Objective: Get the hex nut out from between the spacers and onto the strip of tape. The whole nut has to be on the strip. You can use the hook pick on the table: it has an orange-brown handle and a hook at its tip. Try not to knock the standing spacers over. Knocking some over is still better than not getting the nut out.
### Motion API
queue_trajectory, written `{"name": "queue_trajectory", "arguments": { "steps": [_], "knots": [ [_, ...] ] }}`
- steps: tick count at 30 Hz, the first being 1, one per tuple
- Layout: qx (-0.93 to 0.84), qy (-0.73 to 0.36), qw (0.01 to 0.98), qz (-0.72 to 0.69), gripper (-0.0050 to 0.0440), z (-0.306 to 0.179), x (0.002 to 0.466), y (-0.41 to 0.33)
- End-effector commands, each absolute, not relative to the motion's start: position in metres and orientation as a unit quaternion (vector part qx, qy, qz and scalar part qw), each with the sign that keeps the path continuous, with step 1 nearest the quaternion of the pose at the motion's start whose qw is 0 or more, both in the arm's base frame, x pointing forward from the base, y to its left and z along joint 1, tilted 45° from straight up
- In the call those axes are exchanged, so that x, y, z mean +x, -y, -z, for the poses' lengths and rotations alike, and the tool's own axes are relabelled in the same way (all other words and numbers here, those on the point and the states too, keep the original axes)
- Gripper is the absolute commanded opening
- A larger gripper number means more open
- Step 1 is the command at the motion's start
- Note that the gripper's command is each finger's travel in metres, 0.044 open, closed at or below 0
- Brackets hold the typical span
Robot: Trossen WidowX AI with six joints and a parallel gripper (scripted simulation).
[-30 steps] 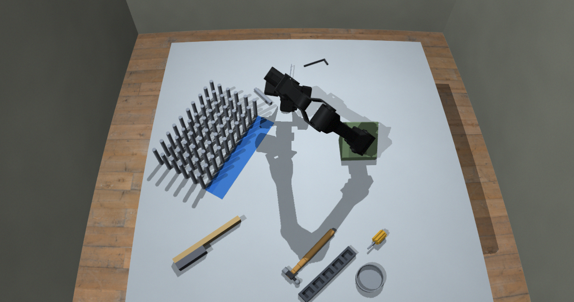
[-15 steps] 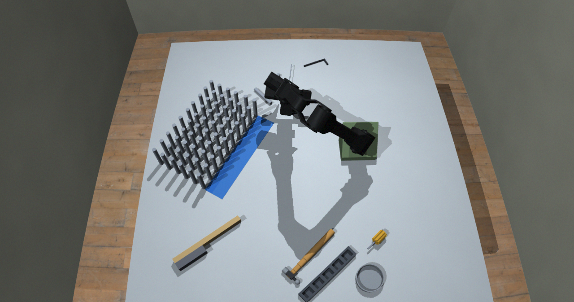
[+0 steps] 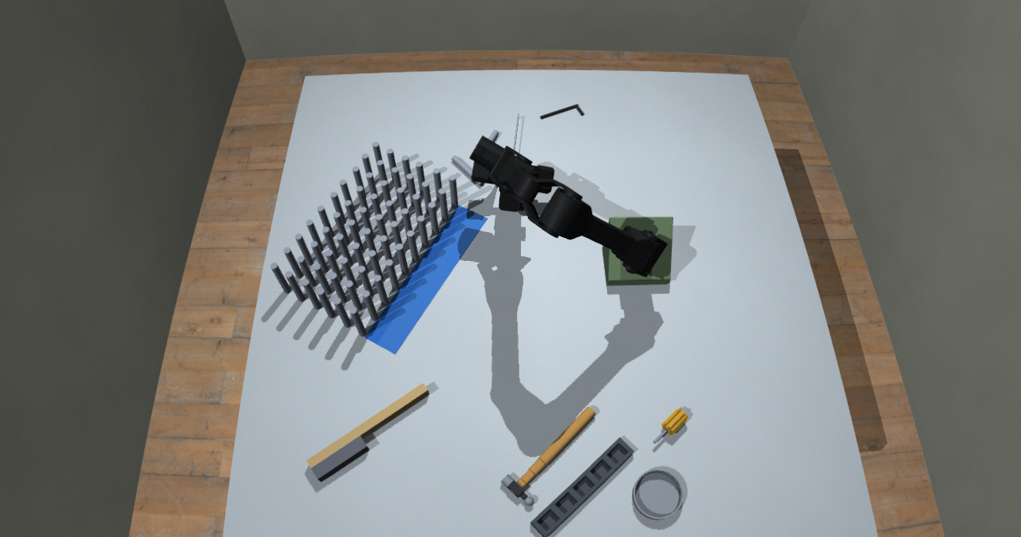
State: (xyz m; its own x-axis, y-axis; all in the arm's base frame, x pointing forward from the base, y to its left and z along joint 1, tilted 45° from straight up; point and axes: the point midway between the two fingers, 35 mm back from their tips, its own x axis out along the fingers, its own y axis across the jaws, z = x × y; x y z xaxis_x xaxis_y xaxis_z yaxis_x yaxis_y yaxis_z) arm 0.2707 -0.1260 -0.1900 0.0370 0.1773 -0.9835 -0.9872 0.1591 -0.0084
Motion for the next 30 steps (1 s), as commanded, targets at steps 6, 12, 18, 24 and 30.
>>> {"name": "queue_trajectory", "arguments": {
  "steps": [6, 12, 18, 24, 30],
  "knots": [
    [-0.425, -0.482, 0.591, -0.488, 0.0243, 0.189, 0.277, 0.128],
    [-0.425, -0.482, 0.591, -0.488, 0.0203, 0.189, 0.277, 0.128],
    [-0.425, -0.482, 0.591, -0.488, 0.0169, 0.189, 0.277, 0.128],
    [-0.421, -0.482, 0.591, -0.492, 0.0119, 0.191, 0.275, 0.126],
    [-0.434, -0.481, 0.591, -0.481, 0.0000, 0.165, 0.290, 0.157]
  ]
}}
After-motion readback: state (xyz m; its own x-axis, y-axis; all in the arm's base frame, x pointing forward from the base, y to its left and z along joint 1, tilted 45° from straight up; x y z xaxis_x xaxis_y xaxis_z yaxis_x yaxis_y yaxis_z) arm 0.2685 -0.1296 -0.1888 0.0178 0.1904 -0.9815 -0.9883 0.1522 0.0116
